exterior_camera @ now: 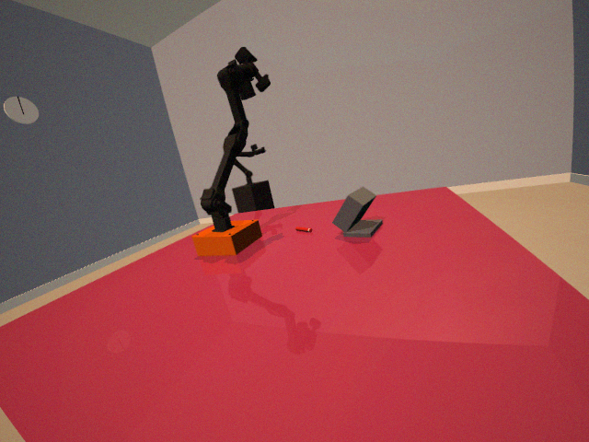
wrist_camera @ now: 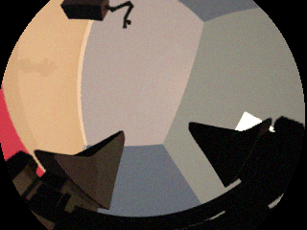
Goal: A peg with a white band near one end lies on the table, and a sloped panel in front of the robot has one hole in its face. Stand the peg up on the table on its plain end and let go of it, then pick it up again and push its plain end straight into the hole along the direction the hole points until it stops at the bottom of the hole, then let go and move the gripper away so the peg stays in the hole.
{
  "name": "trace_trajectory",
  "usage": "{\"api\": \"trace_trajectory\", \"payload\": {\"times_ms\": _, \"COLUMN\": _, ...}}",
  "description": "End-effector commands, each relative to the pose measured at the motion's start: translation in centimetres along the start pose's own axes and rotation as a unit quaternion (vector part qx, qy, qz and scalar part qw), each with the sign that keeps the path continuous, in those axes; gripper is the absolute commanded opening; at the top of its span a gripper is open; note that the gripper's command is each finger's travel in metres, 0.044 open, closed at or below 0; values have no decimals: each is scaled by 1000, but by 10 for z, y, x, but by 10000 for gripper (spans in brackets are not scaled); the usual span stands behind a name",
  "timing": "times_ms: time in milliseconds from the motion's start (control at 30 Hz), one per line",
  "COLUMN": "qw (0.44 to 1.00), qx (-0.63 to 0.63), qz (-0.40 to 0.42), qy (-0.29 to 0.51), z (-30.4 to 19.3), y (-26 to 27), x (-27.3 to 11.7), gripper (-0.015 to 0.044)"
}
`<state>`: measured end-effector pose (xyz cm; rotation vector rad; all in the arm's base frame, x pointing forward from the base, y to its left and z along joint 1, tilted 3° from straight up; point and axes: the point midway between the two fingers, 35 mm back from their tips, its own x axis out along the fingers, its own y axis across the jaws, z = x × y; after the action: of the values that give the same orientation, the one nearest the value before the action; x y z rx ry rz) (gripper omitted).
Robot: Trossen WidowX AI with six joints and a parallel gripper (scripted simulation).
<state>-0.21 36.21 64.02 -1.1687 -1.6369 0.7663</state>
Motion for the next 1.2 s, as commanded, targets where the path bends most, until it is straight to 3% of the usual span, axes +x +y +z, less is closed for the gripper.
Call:
{"api": "trace_trajectory", "payload": {"times_ms": 0, "qw": 1000, "qx": 0, "qz": -2, "qy": 0, "z": 0, "y": -1, "x": 0, "gripper": 426}}
{"api": "trace_trajectory", "payload": {"times_ms": 467, "qw": 985, "qx": 54, "qz": -161, "qy": 0, "z": 18, "y": -92, "x": -47, "gripper": 440}}
{"api": "trace_trajectory", "payload": {"times_ms": 1167, "qw": 889, "qx": 112, "qz": -443, "qy": 24, "z": -13, "y": -228, "x": -203, "gripper": 440}}
